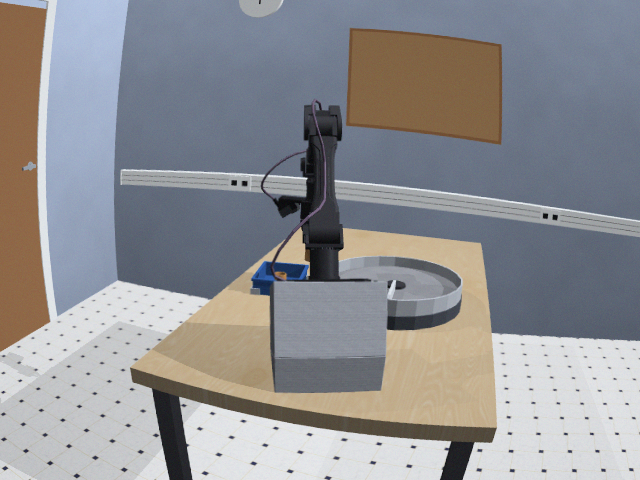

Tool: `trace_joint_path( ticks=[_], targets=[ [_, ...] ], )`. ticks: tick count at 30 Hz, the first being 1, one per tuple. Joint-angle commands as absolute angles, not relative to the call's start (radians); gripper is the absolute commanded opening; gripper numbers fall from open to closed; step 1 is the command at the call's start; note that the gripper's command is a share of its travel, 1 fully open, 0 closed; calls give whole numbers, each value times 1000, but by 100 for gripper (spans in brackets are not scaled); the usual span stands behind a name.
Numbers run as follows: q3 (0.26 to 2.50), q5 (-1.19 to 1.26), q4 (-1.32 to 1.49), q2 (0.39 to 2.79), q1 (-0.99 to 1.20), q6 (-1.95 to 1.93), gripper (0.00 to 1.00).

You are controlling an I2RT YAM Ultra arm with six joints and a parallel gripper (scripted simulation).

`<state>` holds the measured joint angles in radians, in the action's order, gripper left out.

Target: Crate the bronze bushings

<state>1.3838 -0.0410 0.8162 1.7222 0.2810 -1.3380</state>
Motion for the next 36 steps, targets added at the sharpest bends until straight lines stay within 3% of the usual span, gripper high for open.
trace_joint_path(
  ticks=[1, 18, 36],
  targets=[
    [1483, 5, 874, 1773, 365, -1215, 0],
    [1791, 68, 1012, 1959, 520, -1066, 0],
    [1844, 68, 1040, 1987, 537, -1052, 0]
  ],
)
